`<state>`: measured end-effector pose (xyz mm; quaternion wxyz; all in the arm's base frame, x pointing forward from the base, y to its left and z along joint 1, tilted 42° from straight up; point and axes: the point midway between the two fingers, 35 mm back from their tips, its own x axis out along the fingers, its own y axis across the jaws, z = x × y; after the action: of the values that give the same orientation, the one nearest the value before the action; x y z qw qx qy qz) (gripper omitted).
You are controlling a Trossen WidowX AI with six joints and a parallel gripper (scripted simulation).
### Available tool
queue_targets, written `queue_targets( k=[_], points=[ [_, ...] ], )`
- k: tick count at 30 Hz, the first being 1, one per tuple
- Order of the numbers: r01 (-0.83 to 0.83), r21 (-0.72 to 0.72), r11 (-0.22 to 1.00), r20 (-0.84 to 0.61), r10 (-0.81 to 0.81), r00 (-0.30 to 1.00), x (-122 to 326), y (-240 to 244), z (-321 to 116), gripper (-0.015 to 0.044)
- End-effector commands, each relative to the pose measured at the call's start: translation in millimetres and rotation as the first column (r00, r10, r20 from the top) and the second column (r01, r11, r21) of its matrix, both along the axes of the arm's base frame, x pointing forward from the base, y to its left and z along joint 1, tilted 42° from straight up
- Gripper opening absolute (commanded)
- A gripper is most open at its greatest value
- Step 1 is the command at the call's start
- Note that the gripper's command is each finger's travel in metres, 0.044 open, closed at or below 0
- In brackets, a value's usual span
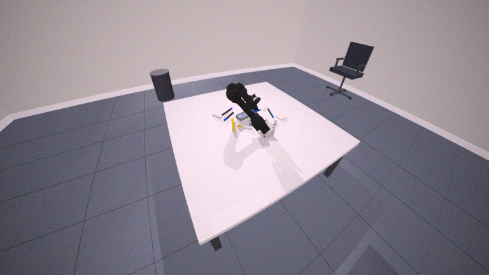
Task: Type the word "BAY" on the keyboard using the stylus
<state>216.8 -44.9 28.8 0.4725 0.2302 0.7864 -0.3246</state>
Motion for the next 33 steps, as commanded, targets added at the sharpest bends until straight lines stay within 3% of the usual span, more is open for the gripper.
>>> queue_targets(
  k=[1, 15, 24, 33],
  points=[
    [-0.182, 0.045, 0.982, 0.027, 0.181, 0.983, 7, 2, 7, 0.0],
    [-0.671, 0.155, 0.725, 0.116, 0.661, 0.741, 25, 11, 25, 0.0],
    [-0.881, 0.201, 0.429, 0.175, 0.869, 0.463, 35, 19, 38, 0.0],
    [-0.969, 0.234, 0.077, 0.231, 0.964, 0.132, 45, 29, 51, 0.0]
  ],
)
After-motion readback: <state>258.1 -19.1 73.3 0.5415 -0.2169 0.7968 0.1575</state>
